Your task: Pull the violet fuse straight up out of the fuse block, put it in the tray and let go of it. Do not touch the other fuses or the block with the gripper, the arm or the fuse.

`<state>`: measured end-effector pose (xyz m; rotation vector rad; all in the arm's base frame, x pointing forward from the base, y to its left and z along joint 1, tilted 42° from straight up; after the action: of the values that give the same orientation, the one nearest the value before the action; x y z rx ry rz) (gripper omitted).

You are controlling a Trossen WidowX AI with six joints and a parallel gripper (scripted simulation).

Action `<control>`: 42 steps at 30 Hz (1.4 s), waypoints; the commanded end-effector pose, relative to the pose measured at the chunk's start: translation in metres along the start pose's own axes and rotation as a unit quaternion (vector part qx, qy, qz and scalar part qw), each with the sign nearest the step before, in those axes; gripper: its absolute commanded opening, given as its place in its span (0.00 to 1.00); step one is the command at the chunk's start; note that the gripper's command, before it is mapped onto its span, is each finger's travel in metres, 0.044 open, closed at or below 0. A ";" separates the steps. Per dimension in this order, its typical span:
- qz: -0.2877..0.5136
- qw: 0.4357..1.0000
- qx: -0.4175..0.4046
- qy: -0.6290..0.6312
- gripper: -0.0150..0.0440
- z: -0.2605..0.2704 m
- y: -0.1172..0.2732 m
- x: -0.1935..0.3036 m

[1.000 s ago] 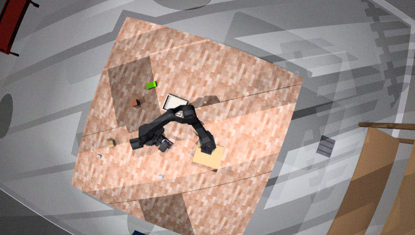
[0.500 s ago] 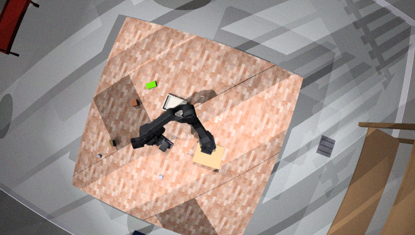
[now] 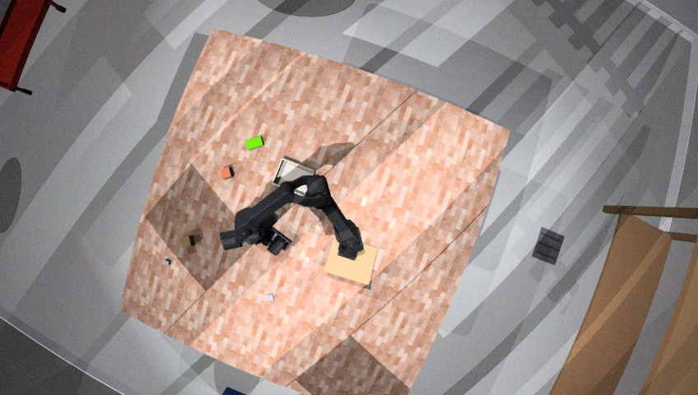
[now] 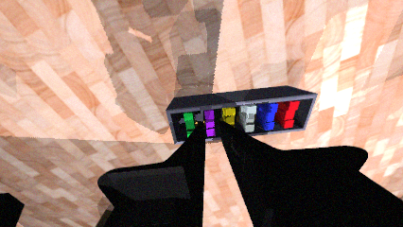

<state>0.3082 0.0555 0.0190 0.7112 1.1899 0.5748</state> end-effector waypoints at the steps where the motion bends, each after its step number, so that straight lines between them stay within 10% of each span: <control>1: -0.001 1.000 -0.002 0.002 0.38 0.001 -0.002 0.000; 42: 0.000 1.000 0.000 0.000 0.25 0.000 0.001 0.000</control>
<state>0.3083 0.0538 0.0180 0.7089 1.1943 0.5722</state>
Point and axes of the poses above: the point midway between the two fingers, 35 mm back from their tips, its own y axis back along the fingers, its own z axis across the jaws, x = y × z, the point moved 1 cm from there along y, back along the fingers, and after that the axes turned 2 degrees about y, right-handed, at the moved point
